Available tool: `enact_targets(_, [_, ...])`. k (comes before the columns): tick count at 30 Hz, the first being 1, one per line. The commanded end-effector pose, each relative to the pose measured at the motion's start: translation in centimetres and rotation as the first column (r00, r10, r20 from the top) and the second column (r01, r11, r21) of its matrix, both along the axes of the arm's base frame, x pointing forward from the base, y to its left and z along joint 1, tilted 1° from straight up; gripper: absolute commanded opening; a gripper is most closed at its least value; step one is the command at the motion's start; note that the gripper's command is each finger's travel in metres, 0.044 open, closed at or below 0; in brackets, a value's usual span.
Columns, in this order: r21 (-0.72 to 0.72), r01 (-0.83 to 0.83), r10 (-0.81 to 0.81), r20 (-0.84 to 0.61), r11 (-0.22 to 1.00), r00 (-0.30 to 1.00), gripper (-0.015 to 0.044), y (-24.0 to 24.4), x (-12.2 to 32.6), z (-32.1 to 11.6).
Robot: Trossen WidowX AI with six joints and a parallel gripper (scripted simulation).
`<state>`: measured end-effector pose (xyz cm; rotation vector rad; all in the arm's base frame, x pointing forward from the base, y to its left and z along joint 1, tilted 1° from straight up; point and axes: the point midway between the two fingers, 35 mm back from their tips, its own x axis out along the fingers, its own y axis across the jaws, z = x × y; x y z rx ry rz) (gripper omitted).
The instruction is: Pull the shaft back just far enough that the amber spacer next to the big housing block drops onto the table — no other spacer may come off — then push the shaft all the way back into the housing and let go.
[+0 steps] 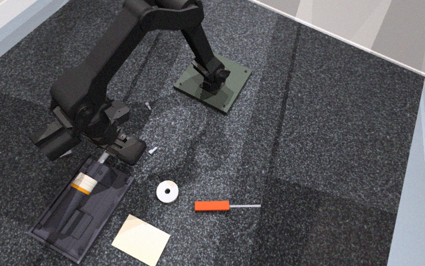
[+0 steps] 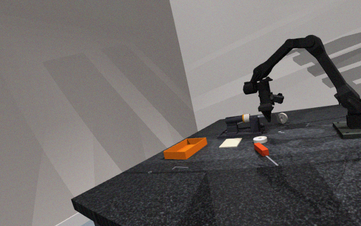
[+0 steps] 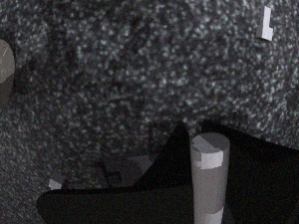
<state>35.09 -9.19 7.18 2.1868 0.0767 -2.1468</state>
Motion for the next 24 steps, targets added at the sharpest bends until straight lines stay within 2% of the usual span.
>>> enact_targets(1, [0.001,-0.003,0.003,-0.002,1.0,1.0,0.0,-0.01,-0.14,0.0])
enact_targets(24, [0.001,-0.003,0.003,-0.003,1.0,1.0,0.0,-0.04,-0.39,-0.01])
